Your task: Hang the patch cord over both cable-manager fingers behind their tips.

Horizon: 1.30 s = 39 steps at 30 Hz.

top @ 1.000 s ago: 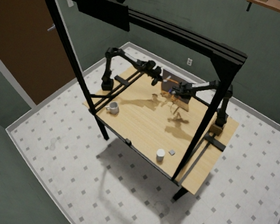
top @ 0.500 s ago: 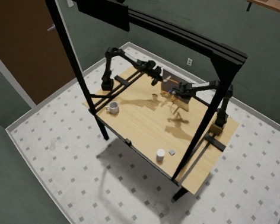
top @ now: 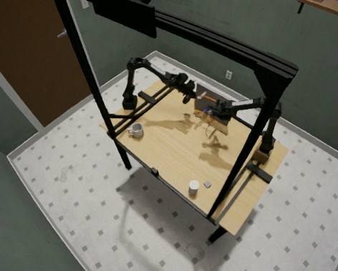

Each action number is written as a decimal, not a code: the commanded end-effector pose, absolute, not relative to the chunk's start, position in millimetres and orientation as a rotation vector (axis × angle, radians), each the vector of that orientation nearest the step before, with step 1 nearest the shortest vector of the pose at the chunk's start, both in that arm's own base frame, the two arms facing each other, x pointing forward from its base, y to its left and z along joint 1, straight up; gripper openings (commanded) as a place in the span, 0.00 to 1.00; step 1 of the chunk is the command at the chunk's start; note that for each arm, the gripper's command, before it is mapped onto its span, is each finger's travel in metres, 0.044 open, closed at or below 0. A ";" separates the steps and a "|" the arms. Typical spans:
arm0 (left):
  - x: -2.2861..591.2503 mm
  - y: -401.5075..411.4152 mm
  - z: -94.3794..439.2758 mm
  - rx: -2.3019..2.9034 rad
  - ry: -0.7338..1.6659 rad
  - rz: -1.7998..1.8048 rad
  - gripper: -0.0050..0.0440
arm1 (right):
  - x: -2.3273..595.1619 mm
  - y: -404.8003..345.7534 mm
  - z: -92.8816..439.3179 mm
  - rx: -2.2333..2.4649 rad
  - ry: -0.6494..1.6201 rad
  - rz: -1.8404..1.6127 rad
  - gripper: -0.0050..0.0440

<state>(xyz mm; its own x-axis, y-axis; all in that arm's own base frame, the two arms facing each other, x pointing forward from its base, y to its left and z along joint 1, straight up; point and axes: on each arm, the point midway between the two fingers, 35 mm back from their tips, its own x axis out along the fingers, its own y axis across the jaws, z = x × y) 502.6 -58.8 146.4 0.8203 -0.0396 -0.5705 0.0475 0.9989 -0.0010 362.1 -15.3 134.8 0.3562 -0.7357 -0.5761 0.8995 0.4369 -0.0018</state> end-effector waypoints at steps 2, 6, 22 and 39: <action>503.6 -58.4 157.3 0.011 0.583 -0.046 0.15 | 360.9 -16.8 140.6 0.361 0.542 -1.072 0.15; 503.6 -58.4 157.3 0.011 0.583 -0.046 0.15 | 360.8 -17.0 140.1 0.361 0.544 -1.068 0.15; 503.6 -58.4 157.3 0.011 0.583 -0.046 0.15 | 360.6 -18.5 137.7 0.361 0.555 -1.050 0.15; 503.6 -58.4 157.3 0.011 0.583 -0.046 0.15 | 360.3 -20.4 133.8 0.359 0.572 -1.020 0.15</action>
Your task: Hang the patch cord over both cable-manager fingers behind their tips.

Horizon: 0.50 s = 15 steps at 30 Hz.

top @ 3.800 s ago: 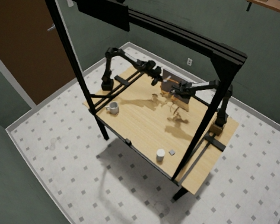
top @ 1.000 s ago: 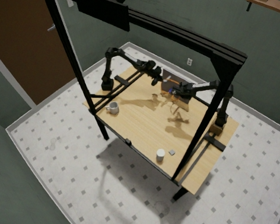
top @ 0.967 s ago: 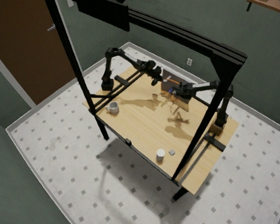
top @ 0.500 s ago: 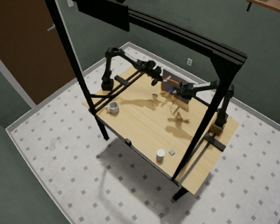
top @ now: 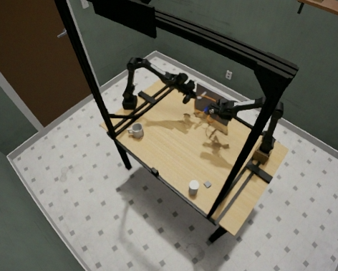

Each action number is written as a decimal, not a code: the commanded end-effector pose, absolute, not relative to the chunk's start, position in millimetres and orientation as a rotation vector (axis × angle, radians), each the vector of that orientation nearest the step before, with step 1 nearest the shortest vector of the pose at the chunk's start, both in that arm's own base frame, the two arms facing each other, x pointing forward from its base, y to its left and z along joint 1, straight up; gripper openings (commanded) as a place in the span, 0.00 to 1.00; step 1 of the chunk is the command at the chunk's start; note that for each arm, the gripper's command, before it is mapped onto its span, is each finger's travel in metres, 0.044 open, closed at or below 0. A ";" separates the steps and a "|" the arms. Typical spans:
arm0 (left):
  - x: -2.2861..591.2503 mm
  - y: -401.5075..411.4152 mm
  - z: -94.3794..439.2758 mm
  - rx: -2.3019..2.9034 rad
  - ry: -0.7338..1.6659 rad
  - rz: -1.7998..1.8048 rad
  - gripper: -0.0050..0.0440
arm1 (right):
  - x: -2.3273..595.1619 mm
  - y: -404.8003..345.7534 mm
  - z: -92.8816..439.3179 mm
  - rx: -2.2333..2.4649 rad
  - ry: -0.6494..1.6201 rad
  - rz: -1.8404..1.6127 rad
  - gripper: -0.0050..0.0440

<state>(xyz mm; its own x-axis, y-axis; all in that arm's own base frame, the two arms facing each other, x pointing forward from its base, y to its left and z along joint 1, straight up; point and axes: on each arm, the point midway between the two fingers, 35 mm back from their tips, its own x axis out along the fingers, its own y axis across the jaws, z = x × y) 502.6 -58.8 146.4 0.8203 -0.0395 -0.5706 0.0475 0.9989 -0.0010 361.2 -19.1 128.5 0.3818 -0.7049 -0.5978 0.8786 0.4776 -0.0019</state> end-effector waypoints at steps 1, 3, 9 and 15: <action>503.6 -58.4 157.3 0.011 0.583 -0.046 0.15 | 360.3 -20.6 133.5 0.359 0.573 -1.017 0.15; 503.6 -58.4 157.3 0.011 0.583 -0.046 0.15 | 360.3 -20.7 133.2 0.358 0.574 -1.015 0.15; 503.6 -58.4 157.3 0.011 0.583 -0.046 0.15 | 360.2 -21.4 131.6 0.357 0.580 -1.002 0.15; 503.6 -58.4 157.3 0.011 0.583 -0.046 0.15 | 360.1 -22.4 129.7 0.355 0.587 -0.985 0.15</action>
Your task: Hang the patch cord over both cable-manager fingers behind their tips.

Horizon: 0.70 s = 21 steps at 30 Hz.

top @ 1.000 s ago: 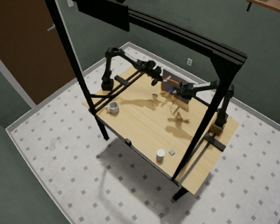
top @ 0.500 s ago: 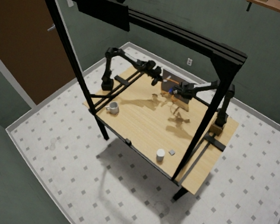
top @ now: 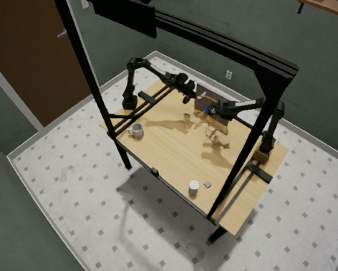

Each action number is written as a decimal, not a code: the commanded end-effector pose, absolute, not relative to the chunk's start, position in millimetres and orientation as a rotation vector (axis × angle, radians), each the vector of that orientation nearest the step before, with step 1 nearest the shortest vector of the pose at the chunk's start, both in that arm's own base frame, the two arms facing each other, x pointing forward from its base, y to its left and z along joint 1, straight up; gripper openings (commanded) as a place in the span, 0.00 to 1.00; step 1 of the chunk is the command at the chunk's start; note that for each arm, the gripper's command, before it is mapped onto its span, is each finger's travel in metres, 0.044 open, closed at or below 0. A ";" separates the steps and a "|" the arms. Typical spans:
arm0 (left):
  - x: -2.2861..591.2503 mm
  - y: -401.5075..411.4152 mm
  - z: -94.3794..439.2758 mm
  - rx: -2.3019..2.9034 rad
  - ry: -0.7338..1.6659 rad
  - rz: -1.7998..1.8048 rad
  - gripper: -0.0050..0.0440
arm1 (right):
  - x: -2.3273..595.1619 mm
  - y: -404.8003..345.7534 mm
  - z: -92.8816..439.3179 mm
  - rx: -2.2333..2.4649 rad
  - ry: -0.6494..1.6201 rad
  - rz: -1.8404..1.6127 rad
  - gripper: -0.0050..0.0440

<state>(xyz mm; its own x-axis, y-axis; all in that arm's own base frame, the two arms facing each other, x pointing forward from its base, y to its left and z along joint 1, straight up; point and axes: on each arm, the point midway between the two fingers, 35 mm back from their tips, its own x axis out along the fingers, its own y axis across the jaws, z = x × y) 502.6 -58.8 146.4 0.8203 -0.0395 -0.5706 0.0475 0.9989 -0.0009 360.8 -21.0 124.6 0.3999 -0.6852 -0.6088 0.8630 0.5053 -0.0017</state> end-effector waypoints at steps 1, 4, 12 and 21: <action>503.6 -58.4 157.3 0.011 0.583 -0.046 0.15 | 360.0 -22.5 129.4 0.354 0.589 -0.982 0.15; 503.6 -58.4 157.3 0.011 0.583 -0.046 0.15 | 360.0 -23.0 128.4 0.353 0.592 -0.973 0.15; 503.6 -58.4 157.3 0.011 0.583 -0.046 0.15 | 359.8 -24.0 126.5 0.350 0.599 -0.954 0.15; 503.6 -58.4 157.3 0.011 0.583 -0.046 0.15 | 359.6 -25.5 123.6 0.343 0.608 -0.922 0.15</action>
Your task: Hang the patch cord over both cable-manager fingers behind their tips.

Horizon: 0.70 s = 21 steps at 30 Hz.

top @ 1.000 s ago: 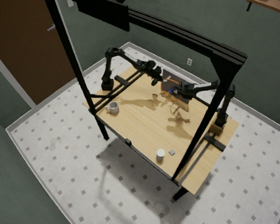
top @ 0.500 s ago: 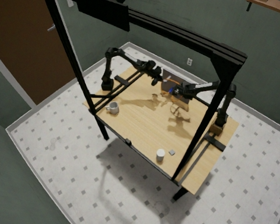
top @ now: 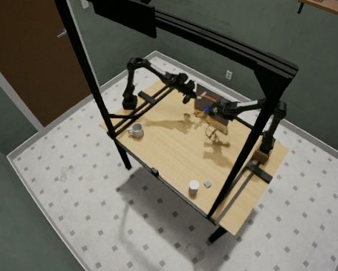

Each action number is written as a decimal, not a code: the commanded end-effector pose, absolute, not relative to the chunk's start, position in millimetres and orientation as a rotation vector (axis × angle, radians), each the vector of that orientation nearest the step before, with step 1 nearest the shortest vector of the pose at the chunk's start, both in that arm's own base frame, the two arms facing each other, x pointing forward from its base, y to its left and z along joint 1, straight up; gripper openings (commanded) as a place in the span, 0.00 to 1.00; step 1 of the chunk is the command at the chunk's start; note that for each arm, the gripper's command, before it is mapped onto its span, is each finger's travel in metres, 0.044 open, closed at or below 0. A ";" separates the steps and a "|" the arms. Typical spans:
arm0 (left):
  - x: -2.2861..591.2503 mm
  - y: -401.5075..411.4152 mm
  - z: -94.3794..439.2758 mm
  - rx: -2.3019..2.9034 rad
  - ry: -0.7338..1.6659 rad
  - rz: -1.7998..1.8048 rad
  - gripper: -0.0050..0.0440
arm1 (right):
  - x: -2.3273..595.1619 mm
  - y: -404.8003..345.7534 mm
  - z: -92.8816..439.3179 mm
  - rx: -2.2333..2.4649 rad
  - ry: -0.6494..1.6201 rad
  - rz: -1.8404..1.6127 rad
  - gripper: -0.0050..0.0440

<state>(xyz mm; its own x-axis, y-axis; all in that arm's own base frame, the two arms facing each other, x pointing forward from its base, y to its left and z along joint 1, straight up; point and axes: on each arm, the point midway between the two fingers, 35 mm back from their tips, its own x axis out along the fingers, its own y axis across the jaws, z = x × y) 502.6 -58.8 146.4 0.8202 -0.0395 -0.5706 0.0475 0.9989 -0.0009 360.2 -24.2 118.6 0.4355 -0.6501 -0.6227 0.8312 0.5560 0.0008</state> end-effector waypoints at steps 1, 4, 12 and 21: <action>503.6 -58.4 157.3 0.011 0.583 -0.046 0.15 | 359.6 -25.5 123.6 0.343 0.608 -0.922 0.15; 503.6 -58.4 157.3 0.011 0.583 -0.046 0.15 | 359.6 -25.9 123.0 0.342 0.609 -0.914 0.15; 503.6 -58.4 157.3 0.011 0.583 -0.046 0.15 | 359.4 -27.2 120.6 0.334 0.615 -0.883 0.15; 503.6 -58.4 157.3 0.011 0.583 -0.046 0.15 | 359.2 -28.4 118.7 0.326 0.619 -0.855 0.15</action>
